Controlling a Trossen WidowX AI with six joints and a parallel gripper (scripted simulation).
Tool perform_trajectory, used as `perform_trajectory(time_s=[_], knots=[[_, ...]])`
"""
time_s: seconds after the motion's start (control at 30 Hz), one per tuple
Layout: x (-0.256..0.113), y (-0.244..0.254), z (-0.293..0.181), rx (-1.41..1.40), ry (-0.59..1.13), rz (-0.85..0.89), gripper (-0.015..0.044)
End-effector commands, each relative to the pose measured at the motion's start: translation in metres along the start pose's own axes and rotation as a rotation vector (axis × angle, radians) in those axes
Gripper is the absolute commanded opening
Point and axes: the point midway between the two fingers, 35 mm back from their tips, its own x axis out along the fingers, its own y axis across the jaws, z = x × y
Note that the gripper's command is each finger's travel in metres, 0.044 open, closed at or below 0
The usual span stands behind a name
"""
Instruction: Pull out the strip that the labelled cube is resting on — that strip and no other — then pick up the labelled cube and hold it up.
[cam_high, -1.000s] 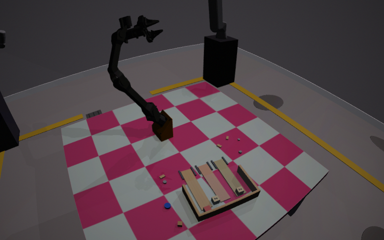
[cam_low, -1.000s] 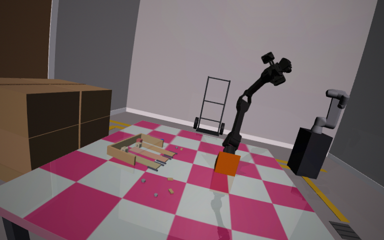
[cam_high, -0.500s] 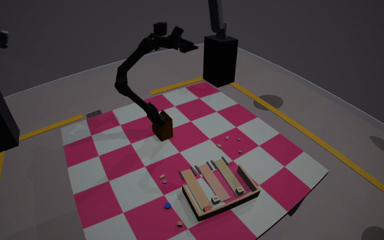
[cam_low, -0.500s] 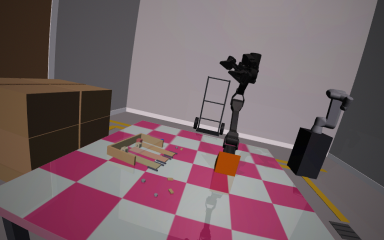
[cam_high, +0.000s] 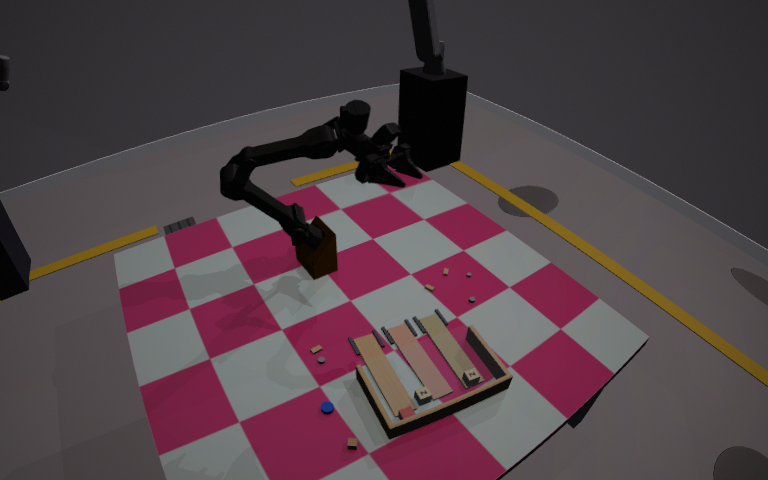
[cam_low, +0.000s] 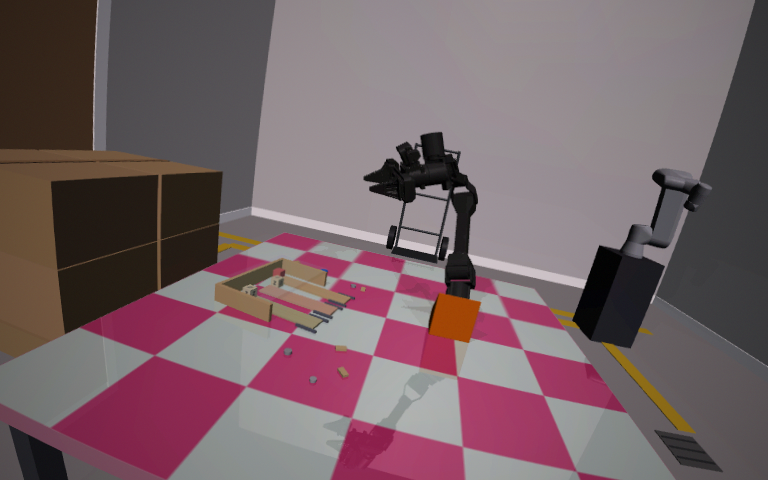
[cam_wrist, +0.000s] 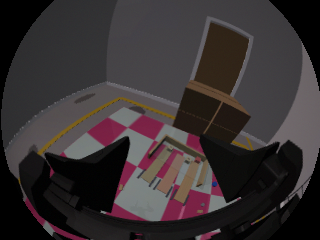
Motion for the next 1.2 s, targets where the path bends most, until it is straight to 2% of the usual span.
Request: perform_trajectory(time_s=[0.0, 0.17, 0.33, 0.73, 0.83, 1.17], knots=[[0.036, -0.018, -0.062, 0.108, 0.108, -0.075, 0.04], [0.061, -0.037, -0.134, 0.224, 0.223, -0.161, 0.04], [0.069, -0.05, -0.199, 0.322, 0.321, -0.24, 0.04], [0.069, -0.05, -0.201, 0.325, 0.324, -0.242, 0.04], [0.08, -0.047, -0.198, 0.341, 0.36, -0.224, 0.0321], [0.148, -0.02, -0.195, 0.463, 0.65, -0.14, 0.0059]])
